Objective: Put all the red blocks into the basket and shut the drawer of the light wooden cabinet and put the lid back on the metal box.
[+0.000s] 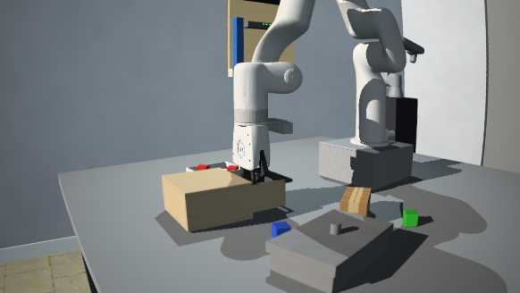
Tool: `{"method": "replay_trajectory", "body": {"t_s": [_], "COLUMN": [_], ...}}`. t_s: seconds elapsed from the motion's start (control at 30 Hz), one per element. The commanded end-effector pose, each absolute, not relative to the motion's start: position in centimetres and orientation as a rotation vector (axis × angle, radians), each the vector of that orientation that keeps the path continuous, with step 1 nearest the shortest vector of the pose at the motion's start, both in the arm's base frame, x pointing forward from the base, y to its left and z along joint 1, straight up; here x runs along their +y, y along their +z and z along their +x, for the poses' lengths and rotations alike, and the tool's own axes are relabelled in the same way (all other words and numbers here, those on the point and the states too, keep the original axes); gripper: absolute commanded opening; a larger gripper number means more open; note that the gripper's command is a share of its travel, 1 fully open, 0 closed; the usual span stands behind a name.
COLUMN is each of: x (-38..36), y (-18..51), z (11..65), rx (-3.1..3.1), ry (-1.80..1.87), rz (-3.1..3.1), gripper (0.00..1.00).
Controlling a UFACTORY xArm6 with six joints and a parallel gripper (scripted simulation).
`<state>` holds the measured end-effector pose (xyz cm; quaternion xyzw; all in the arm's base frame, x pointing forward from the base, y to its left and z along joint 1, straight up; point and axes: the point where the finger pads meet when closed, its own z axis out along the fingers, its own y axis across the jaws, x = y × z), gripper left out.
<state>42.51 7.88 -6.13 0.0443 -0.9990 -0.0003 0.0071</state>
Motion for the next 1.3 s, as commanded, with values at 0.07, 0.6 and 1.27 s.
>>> {"method": "replay_trajectory", "body": {"t_s": [0.07, 0.6, 1.27], "x": [7.9, 7.9, 7.9], "y": [-5.3, 0.6, 7.1], "z": [42.7, 42.8, 42.8], "rx": [-3.130, -3.130, -3.130], "ry": [-0.002, -0.002, -0.002], "rz": [0.139, 0.139, 0.139], "gripper": [0.00, 0.00, 0.00]}}
